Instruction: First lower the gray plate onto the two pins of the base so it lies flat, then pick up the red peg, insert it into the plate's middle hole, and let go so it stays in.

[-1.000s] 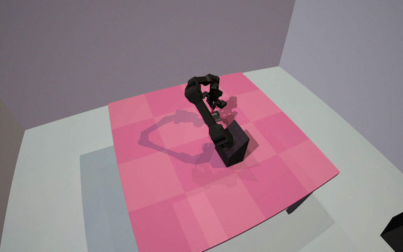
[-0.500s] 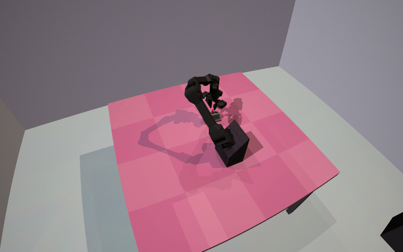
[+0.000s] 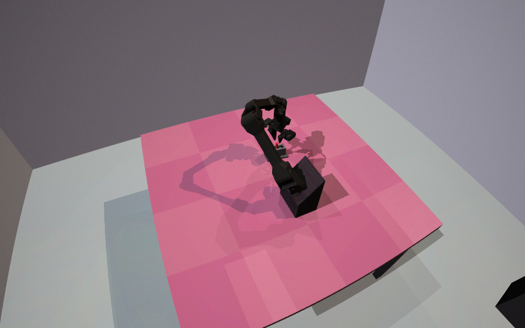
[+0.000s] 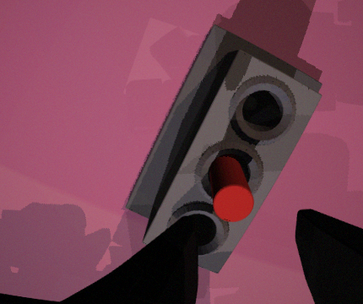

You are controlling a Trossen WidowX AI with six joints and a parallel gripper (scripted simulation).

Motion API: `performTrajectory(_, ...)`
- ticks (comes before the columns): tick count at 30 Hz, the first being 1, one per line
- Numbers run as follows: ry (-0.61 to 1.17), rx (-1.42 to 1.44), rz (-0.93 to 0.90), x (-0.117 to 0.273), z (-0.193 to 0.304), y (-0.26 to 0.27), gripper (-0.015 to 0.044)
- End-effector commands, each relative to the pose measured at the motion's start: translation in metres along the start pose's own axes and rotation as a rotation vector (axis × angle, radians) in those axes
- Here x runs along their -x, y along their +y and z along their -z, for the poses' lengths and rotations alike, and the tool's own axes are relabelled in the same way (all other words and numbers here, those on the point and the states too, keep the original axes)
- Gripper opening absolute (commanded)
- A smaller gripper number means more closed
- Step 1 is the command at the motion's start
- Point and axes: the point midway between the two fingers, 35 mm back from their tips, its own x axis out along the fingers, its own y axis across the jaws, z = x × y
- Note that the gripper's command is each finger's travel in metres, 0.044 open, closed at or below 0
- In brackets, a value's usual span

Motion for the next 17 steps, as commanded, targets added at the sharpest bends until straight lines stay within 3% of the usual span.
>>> performTrajectory(1, -0.003, 0.005, -0.002, 0.0037, 0.0000, 0.0000, 0.0150)
performTrajectory(17, -0.003, 0.005, -0.002, 0.0121, 0.0026, -0.0016, 0.0150)
